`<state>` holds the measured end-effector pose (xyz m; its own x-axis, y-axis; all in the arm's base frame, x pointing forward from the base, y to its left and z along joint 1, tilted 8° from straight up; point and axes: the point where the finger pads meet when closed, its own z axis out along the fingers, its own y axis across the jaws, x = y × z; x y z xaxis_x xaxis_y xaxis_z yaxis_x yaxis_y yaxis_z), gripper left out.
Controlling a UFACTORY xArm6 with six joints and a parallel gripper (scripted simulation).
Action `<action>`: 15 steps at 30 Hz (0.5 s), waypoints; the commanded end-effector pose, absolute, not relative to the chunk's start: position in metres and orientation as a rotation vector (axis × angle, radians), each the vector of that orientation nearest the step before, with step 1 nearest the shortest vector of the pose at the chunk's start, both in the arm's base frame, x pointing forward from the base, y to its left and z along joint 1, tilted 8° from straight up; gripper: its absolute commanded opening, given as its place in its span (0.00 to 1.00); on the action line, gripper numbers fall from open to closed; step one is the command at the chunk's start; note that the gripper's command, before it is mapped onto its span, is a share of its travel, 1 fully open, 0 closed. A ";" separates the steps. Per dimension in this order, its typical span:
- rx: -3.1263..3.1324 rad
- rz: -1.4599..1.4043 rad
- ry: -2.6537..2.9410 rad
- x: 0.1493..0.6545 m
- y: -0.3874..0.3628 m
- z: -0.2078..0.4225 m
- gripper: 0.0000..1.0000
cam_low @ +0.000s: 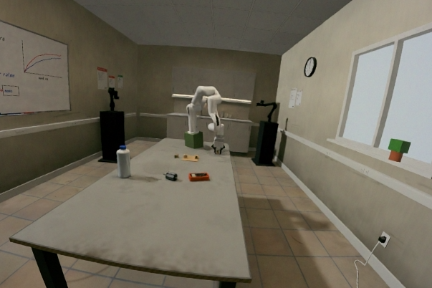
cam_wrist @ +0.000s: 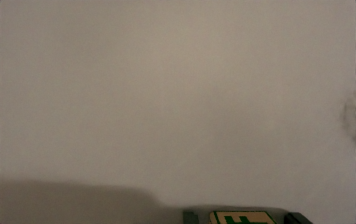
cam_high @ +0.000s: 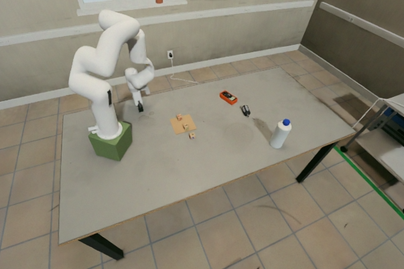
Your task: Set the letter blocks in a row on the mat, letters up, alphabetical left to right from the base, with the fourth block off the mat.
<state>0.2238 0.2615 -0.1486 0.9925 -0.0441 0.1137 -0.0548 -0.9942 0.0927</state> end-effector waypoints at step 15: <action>3.043 0.172 -0.075 0.224 0.263 -0.148 0.28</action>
